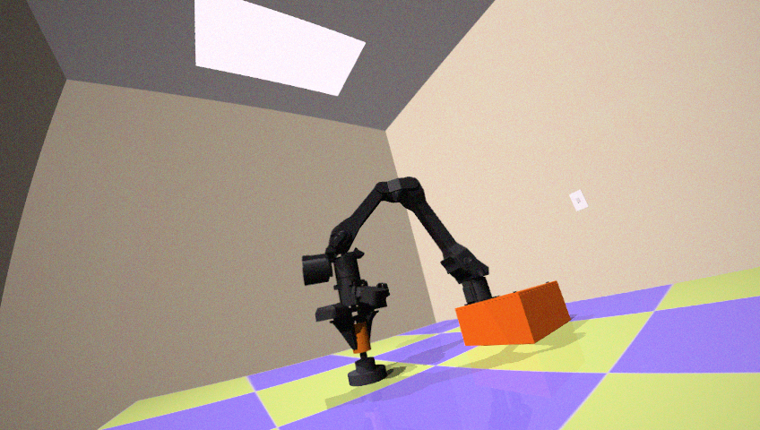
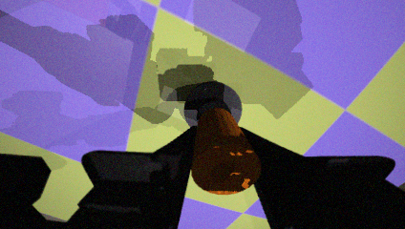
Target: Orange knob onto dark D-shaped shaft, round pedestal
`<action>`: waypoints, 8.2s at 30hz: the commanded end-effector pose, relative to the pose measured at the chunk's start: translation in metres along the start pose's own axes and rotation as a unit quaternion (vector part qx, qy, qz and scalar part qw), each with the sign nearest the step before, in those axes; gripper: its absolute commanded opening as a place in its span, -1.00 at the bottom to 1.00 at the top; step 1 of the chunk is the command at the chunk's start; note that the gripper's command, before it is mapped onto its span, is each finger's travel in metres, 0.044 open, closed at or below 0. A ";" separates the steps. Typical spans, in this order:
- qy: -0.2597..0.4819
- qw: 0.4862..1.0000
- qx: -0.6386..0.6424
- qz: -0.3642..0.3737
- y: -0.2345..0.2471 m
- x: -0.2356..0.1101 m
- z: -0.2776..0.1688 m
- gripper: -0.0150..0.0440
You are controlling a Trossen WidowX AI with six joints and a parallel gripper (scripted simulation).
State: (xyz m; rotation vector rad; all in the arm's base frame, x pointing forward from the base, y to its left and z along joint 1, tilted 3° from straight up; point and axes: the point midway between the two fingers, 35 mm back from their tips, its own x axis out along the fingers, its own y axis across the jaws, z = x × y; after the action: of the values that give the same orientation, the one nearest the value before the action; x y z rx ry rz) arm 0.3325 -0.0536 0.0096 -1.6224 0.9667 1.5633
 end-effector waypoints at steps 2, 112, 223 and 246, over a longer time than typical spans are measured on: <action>0.002 1.000 -0.002 -0.001 0.000 0.000 -0.001 -0.49; 0.002 0.950 -0.311 0.000 0.001 0.001 0.002 -0.49; 0.000 0.409 0.913 -0.002 0.000 0.000 0.000 -0.49; 0.000 0.311 0.950 -0.002 0.000 -0.004 0.001 -0.49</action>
State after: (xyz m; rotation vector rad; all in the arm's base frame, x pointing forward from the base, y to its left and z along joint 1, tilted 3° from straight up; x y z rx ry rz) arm 0.3313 -0.0522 0.0128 0.2624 1.5329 -0.3468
